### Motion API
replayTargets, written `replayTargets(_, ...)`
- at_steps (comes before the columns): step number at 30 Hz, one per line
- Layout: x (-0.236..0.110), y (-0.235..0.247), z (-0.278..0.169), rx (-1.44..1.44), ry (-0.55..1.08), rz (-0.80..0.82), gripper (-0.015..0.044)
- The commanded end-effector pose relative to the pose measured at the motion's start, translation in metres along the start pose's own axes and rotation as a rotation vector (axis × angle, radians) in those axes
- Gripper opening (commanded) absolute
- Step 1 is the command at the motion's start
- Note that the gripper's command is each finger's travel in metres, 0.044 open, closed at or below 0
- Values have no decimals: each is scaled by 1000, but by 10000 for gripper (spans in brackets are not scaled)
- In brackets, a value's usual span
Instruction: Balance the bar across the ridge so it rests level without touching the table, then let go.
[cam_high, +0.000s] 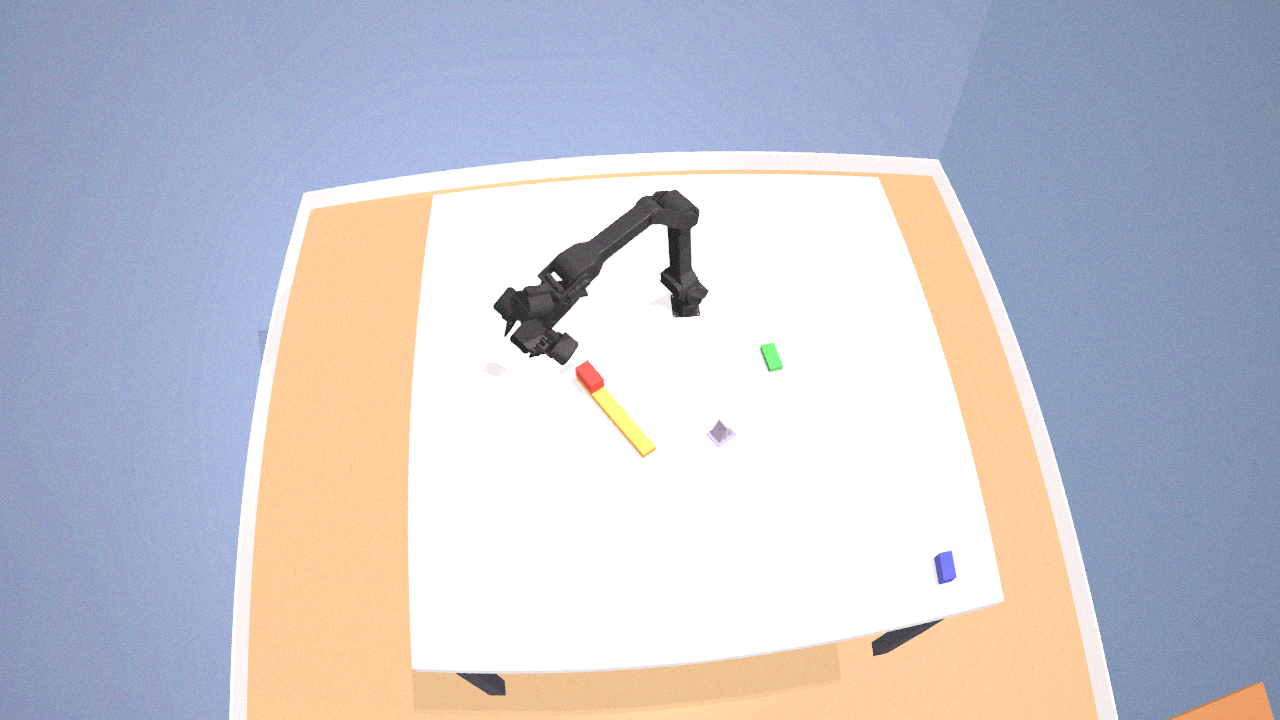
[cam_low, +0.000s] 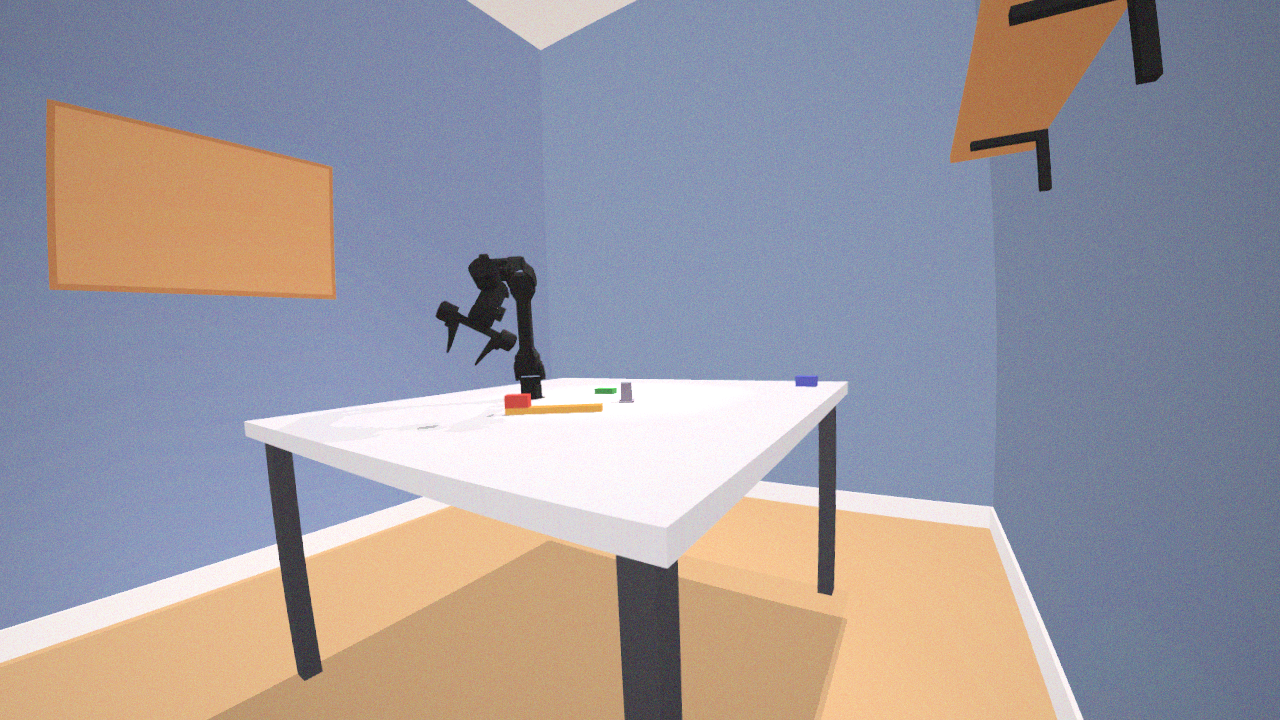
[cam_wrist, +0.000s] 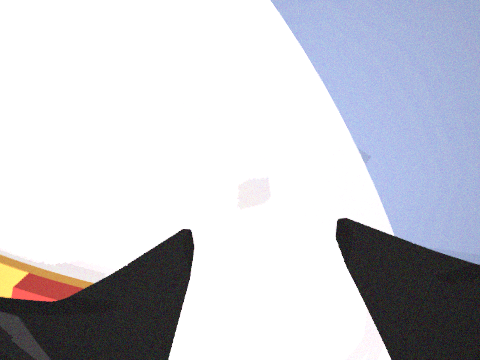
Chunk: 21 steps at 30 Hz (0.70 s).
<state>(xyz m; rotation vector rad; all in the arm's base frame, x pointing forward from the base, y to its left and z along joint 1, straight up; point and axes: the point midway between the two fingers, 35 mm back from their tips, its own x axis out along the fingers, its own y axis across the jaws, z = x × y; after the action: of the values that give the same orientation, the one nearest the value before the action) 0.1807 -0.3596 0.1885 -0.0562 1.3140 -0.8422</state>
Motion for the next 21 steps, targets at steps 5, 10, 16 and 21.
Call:
replayTargets(5, -10, 59, 12, -303, 7, 175, 315)
replayTargets(10, -21, 95, 14, -492, 4, 283, 315)
replayTargets(16, -38, 136, 13, -715, -5, 412, 315)
replayTargets(21, -55, 168, 7, -897, -16, 520, 315)
